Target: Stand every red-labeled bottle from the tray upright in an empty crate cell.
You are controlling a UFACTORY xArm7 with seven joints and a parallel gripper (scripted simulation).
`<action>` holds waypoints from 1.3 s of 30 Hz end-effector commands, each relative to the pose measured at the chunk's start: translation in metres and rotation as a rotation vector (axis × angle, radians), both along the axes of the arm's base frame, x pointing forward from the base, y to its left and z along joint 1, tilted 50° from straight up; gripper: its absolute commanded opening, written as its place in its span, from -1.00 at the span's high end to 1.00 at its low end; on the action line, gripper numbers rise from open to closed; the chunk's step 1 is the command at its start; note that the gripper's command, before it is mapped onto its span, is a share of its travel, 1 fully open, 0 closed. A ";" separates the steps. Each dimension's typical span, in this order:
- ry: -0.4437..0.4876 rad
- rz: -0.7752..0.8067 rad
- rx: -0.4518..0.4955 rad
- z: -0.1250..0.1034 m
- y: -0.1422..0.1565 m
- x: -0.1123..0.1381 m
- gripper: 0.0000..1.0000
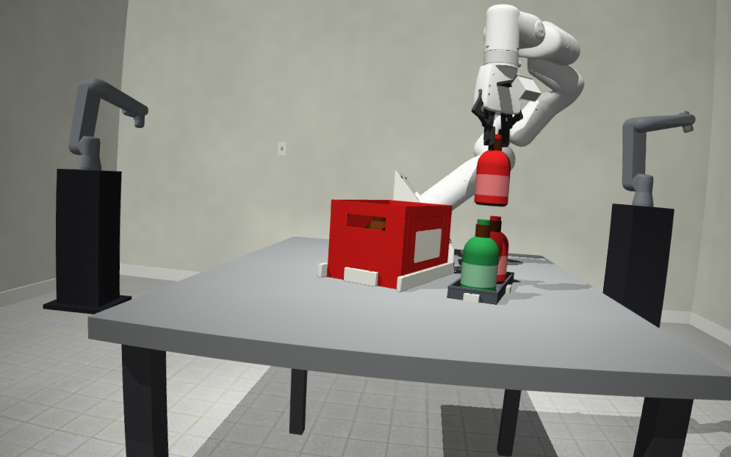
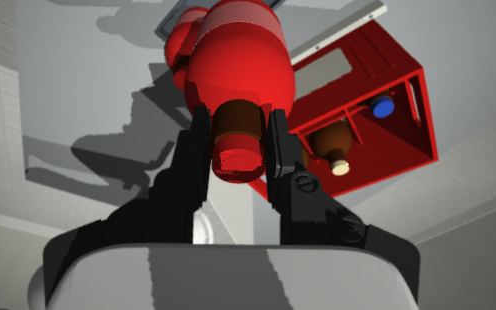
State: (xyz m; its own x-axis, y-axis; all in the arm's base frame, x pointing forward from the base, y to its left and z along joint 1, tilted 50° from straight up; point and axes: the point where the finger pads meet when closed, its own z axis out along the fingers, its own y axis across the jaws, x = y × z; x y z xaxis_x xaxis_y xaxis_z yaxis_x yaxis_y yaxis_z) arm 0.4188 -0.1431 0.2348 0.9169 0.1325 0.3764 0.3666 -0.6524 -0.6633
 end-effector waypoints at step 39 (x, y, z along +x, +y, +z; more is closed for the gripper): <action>-0.002 -0.004 -0.002 -0.018 -0.018 -0.005 1.00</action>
